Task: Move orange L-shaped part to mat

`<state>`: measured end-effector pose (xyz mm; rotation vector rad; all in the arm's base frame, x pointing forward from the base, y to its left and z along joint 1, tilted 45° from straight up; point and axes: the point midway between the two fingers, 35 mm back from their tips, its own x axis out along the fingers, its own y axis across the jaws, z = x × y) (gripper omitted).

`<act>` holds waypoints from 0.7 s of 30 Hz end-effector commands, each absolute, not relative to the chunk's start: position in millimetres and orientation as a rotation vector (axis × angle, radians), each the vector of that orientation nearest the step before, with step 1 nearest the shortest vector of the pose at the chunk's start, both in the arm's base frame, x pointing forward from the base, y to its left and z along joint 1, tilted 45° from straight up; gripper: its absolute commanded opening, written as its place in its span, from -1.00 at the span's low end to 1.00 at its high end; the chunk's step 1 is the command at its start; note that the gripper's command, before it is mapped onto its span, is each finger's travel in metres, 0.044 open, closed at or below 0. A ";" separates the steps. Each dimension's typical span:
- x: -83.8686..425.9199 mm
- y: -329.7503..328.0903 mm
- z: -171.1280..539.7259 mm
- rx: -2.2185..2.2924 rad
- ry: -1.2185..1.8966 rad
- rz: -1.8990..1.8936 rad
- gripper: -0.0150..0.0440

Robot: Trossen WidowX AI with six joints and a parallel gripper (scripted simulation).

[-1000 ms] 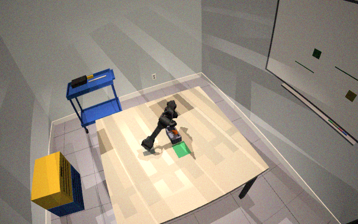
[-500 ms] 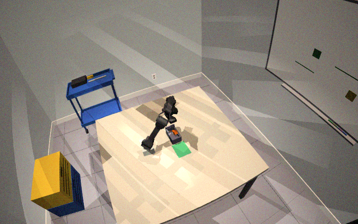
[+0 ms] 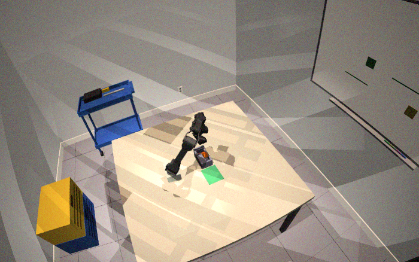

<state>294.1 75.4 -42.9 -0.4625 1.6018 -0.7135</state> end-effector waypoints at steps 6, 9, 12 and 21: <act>296.3 63.7 -31.2 -0.214 1.444 -0.965 0.46; 297.0 52.3 -20.4 0.019 1.271 -1.184 0.46; 296.9 40.6 -9.6 0.253 1.069 -1.383 0.46; 294.9 19.3 9.5 0.671 0.636 -1.684 0.46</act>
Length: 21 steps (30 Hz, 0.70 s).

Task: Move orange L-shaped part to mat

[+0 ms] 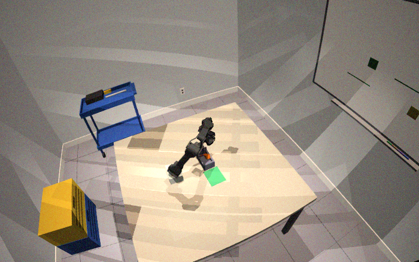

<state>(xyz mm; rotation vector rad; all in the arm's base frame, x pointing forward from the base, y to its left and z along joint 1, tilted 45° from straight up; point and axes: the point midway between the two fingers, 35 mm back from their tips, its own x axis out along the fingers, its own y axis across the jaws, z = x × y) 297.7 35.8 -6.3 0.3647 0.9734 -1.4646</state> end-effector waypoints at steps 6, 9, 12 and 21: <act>294.9 19.3 9.5 0.671 0.636 -1.684 0.46; 294.4 16.9 6.9 0.671 0.636 -1.684 0.46; 292.4 8.4 -2.3 0.671 0.635 -1.683 0.46; 289.0 -4.2 -15.6 0.671 0.634 -1.684 0.46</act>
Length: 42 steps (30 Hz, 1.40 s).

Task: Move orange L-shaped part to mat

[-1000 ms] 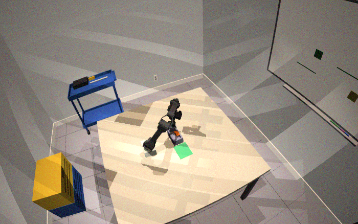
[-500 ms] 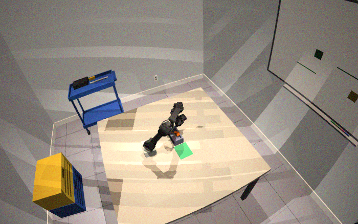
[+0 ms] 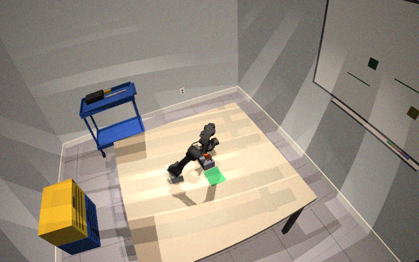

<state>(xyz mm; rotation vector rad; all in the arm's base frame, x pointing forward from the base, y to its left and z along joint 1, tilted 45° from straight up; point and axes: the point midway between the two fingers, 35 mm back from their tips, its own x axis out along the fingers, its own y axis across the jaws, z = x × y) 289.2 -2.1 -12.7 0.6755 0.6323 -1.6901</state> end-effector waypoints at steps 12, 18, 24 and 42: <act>286.2 -17.4 -29.8 0.671 0.634 -1.683 0.46; 284.3 -24.0 -36.7 0.670 0.633 -1.684 0.46; 282.0 -30.6 -43.5 0.670 0.633 -1.684 0.46; 281.5 -31.7 -44.4 0.675 0.630 -1.689 -0.26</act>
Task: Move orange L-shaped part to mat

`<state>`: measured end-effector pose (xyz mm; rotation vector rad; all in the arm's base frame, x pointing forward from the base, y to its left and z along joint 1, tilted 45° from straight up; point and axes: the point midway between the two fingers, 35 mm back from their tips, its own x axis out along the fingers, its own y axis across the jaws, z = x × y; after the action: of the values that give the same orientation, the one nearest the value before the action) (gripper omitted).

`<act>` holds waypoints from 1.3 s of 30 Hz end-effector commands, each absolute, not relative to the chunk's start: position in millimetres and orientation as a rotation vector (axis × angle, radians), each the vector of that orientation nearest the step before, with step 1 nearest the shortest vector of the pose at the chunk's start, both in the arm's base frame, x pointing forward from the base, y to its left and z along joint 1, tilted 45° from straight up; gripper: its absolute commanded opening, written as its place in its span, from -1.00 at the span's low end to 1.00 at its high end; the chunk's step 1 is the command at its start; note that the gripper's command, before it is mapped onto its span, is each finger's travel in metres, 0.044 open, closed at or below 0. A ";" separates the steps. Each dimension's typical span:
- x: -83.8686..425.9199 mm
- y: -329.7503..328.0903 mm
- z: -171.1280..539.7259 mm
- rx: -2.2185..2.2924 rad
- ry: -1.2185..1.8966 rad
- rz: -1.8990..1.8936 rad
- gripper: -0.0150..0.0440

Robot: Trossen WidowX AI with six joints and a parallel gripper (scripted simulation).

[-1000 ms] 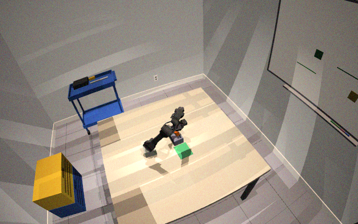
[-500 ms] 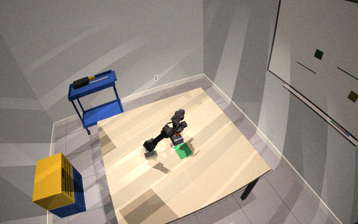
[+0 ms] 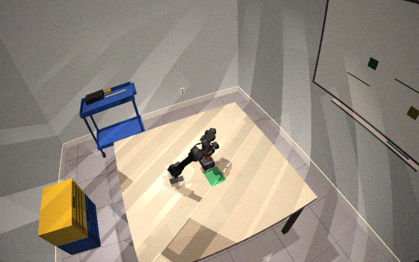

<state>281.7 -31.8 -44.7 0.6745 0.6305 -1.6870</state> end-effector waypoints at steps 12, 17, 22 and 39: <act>282.0 -30.0 -42.7 0.675 0.630 -1.688 -0.49; 283.4 -25.1 -37.6 0.673 0.631 -1.686 -0.49; 284.8 -19.9 -32.2 0.672 0.632 -1.685 -0.49; 289.4 -2.3 -13.6 0.671 0.634 -1.684 -0.49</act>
<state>287.6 -7.9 -16.8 0.6587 0.6337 -1.6858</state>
